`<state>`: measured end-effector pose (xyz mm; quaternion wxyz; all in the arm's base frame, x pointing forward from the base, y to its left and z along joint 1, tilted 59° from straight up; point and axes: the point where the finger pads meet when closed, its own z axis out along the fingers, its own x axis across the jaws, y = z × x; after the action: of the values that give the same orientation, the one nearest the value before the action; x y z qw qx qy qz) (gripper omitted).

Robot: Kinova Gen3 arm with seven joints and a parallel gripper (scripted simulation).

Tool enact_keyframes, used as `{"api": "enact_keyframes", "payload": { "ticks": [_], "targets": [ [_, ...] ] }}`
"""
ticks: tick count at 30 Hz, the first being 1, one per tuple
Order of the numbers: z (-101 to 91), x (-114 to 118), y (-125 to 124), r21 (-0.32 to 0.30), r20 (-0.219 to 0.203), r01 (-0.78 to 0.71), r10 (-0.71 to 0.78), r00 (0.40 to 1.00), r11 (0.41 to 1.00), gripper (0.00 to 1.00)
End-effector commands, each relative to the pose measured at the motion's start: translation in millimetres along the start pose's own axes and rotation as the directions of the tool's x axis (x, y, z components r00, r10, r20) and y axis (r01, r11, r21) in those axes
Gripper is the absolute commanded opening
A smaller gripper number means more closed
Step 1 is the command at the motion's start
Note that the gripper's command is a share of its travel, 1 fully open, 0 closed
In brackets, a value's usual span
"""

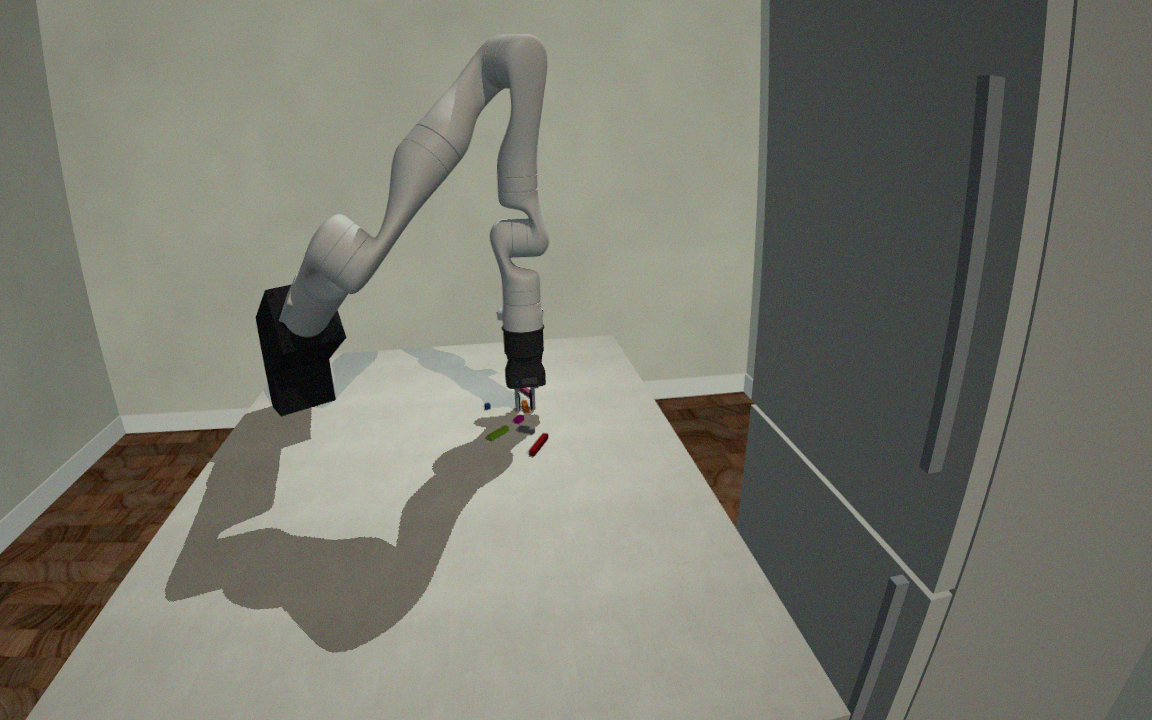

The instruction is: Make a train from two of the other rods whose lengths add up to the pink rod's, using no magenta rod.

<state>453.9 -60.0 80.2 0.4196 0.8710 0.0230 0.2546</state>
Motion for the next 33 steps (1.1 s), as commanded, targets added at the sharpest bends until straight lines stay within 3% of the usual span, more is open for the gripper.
{"api": "enact_keyframes", "payload": {
  "ticks": [1, 6, 7, 33],
  "targets": [
    [-0.4, 0.3, -0.4, 0.001, -0.001, 0.0, 0.0, 1.0, 1.0, 0.54],
    [-0.4, 0.3, -0.4, 0.001, -0.001, 0.0, 0.0, 1.0, 1.0, 0.54],
    [-0.4, 0.3, -0.4, 0.001, -0.001, 0.0, 0.0, 1.0, 1.0, 0.24],
    [-0.4, 0.3, -0.4, 0.001, -0.001, 0.0, 0.0, 1.0, 1.0, 0.24]
  ]
}}
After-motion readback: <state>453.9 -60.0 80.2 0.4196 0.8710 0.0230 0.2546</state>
